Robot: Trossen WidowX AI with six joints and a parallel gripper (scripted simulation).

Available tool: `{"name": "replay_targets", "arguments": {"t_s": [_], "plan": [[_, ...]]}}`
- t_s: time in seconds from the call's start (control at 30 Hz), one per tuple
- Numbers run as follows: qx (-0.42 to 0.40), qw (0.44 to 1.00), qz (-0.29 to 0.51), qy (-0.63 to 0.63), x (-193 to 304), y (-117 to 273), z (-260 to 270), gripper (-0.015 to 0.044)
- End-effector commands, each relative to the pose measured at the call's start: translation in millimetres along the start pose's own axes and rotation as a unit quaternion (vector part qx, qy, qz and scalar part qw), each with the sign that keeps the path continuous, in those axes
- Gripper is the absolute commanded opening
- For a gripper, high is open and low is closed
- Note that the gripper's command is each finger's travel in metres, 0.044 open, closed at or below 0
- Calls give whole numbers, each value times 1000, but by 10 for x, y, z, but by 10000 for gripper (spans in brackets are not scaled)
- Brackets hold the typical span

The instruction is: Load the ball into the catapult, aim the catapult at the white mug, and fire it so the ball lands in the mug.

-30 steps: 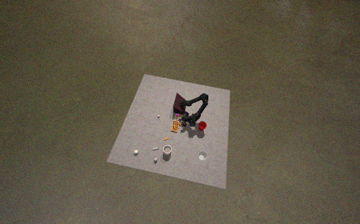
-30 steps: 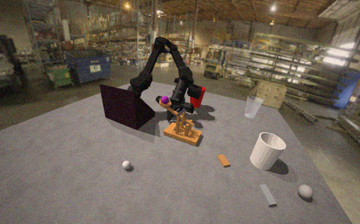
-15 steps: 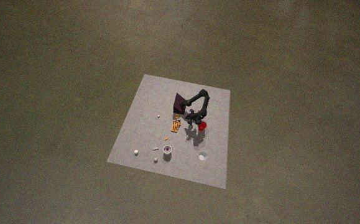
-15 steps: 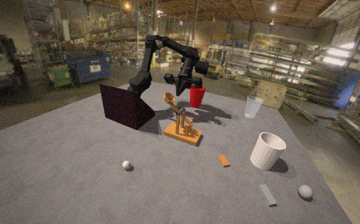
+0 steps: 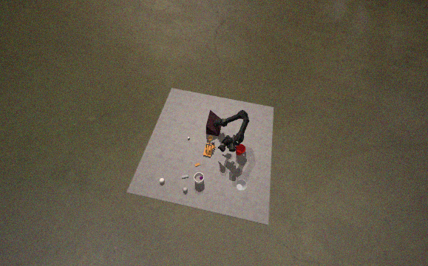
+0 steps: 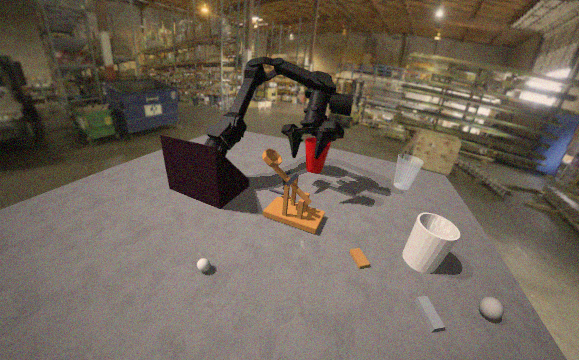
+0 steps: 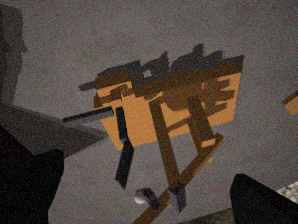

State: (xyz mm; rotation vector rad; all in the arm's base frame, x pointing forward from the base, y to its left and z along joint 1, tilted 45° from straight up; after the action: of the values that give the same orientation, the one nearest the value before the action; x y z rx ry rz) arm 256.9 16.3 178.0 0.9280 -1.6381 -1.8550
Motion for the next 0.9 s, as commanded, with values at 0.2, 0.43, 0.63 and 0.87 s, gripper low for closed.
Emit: {"name": "replay_targets", "arguments": {"t_s": [0.2, 0.43, 0.63, 0.87], "plan": [[-9, 986, -65, -155, -108, 30, -536, 440], [-11, 961, -108, -256, -92, 44, -965, 440], [-32, 928, -152, -339, -95, 68, -1289, 440], [-61, 879, -201, -429, -42, 92, -1680, 440]]}}
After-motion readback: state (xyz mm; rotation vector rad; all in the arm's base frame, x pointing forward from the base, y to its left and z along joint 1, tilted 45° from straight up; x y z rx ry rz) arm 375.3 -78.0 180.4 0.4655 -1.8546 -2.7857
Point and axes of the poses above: the point midway between the two fingers, 35 mm back from their tips, its own y axis back along the fingers, its own z axis across the jaws, x = y × z, the point moved 5 cm from there along y, back along the fingers, and after that the axes turned 13 degrees about -y, right-handed, at the moved point
